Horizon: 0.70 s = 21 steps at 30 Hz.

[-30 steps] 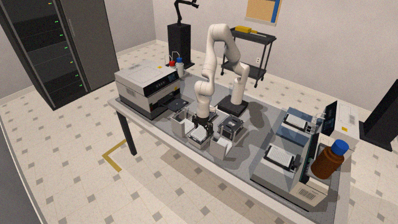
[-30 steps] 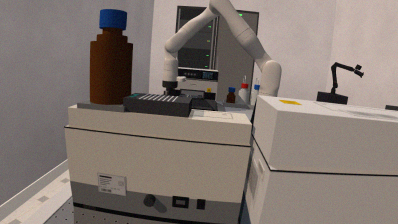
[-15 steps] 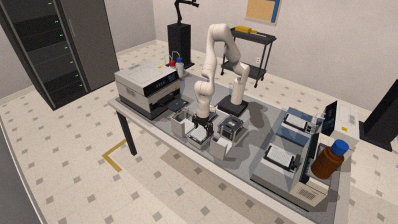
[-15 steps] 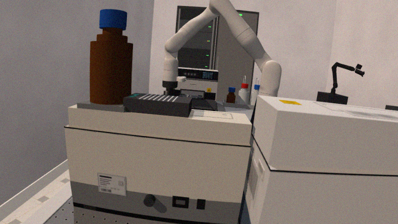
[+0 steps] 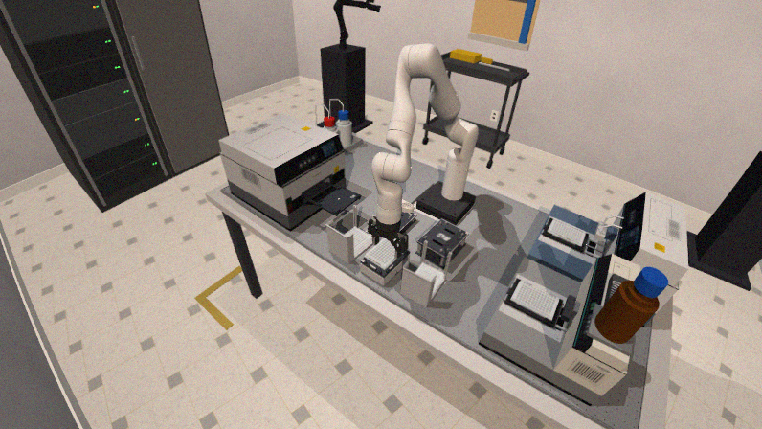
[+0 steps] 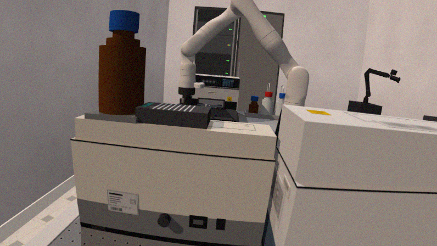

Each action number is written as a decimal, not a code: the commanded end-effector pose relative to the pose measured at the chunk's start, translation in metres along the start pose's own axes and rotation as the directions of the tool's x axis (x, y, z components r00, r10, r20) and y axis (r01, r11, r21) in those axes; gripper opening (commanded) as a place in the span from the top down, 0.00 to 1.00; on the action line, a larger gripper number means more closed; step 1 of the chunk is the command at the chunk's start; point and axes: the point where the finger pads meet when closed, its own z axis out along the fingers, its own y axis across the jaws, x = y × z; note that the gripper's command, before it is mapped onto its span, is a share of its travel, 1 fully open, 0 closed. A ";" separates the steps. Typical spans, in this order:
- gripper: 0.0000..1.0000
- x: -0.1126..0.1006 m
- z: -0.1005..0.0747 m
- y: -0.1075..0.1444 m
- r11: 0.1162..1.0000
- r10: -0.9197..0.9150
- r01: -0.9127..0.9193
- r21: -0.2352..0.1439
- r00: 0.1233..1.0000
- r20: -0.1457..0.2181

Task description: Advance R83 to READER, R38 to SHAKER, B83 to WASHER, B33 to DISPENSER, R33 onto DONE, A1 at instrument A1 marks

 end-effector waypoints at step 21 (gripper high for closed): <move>0.06 -0.002 -0.033 0.000 1.000 -0.004 0.004 -0.003 1.000 0.005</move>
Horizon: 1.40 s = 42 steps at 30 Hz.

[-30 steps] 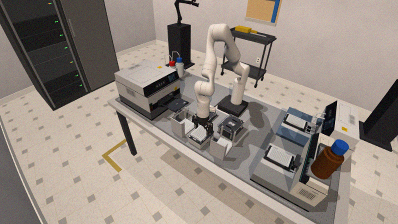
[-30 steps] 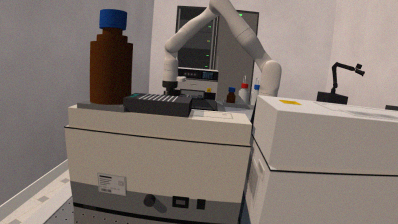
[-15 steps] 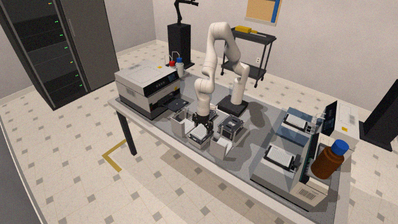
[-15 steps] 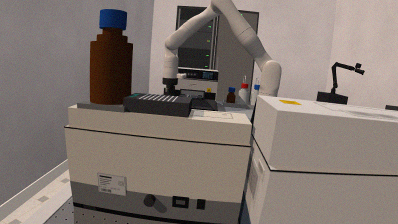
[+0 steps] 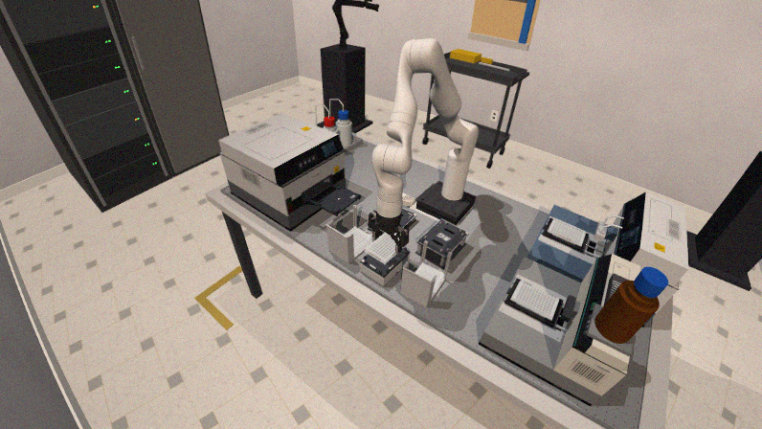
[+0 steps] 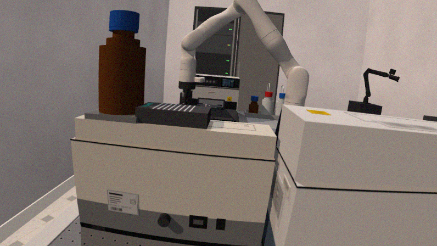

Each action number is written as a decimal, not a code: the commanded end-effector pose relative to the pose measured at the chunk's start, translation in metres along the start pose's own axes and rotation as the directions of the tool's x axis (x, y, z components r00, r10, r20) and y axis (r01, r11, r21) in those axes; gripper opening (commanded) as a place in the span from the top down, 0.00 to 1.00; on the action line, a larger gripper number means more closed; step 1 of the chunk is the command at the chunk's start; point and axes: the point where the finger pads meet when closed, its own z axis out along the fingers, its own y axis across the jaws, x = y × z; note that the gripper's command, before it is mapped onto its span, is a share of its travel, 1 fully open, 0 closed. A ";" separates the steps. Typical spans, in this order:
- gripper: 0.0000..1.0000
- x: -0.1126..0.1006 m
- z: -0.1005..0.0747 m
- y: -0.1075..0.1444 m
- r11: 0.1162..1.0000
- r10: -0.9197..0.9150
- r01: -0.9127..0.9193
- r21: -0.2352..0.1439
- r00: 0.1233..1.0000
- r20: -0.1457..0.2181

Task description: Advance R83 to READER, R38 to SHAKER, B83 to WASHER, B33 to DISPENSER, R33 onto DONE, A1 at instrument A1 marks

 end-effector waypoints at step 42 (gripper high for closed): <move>0.06 -0.001 -0.055 0.000 1.000 -0.005 0.005 -0.002 1.000 0.006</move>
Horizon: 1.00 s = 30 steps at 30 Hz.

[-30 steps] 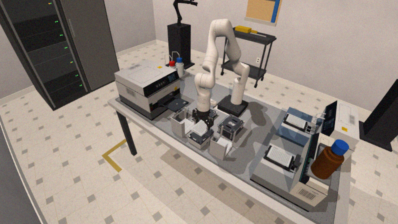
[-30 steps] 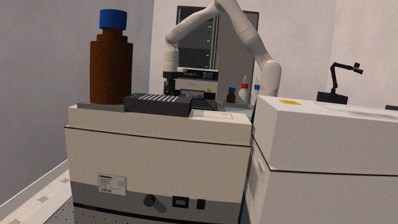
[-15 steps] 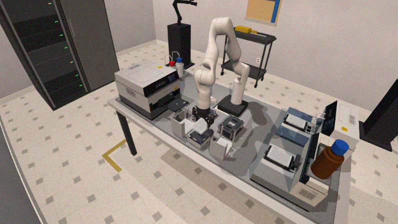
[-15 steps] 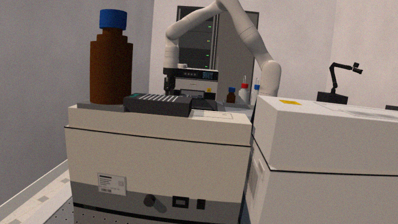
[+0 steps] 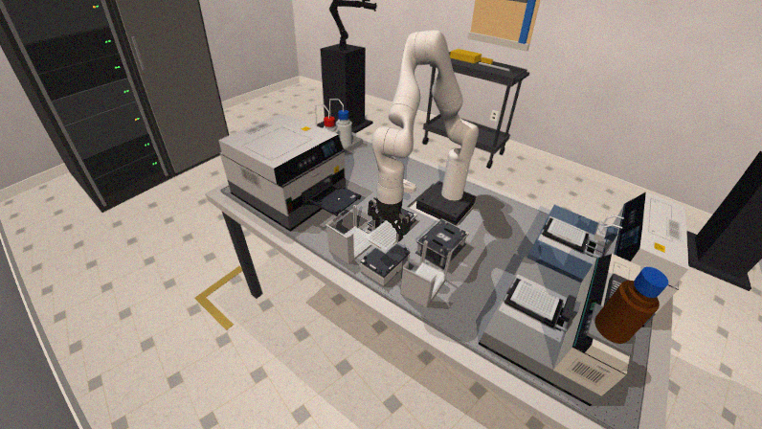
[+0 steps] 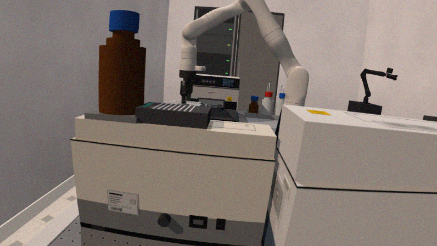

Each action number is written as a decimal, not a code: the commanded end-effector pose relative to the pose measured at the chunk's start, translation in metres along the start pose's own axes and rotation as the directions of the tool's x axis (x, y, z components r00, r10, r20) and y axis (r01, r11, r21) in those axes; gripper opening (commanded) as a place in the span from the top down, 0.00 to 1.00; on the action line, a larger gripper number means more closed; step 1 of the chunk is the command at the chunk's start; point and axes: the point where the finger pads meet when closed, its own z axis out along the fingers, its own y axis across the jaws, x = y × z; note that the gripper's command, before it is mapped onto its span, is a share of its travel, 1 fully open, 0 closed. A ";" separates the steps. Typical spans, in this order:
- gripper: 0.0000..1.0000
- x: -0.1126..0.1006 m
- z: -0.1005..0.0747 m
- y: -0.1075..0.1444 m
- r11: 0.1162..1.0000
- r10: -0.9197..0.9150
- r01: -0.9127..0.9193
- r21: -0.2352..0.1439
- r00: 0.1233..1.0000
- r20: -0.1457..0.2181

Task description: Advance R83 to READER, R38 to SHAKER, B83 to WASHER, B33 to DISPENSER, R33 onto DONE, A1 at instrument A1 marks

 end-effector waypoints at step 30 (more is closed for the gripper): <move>0.06 -0.001 -0.044 0.000 1.000 -0.006 0.006 -0.004 1.000 0.004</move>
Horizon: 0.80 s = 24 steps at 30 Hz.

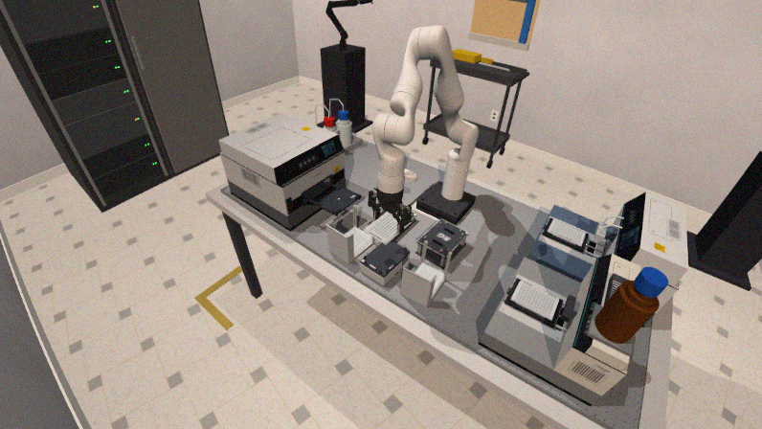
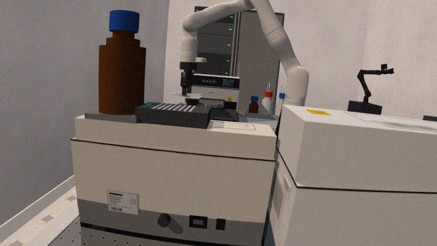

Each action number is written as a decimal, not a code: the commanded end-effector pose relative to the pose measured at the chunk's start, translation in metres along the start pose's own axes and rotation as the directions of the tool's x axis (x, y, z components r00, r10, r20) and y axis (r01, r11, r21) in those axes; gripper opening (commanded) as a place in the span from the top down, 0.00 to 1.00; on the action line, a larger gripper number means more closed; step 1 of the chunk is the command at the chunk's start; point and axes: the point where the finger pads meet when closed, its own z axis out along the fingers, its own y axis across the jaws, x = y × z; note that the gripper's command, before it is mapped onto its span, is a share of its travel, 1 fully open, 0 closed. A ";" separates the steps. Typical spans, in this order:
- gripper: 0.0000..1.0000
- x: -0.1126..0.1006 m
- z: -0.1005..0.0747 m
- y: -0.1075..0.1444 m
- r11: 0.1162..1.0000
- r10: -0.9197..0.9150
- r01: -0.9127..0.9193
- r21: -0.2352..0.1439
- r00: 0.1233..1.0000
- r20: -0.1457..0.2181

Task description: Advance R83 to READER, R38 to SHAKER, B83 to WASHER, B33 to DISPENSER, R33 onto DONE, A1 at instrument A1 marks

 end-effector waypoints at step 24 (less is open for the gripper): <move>0.06 -0.001 -0.021 0.000 1.000 -0.001 0.001 0.000 1.000 0.006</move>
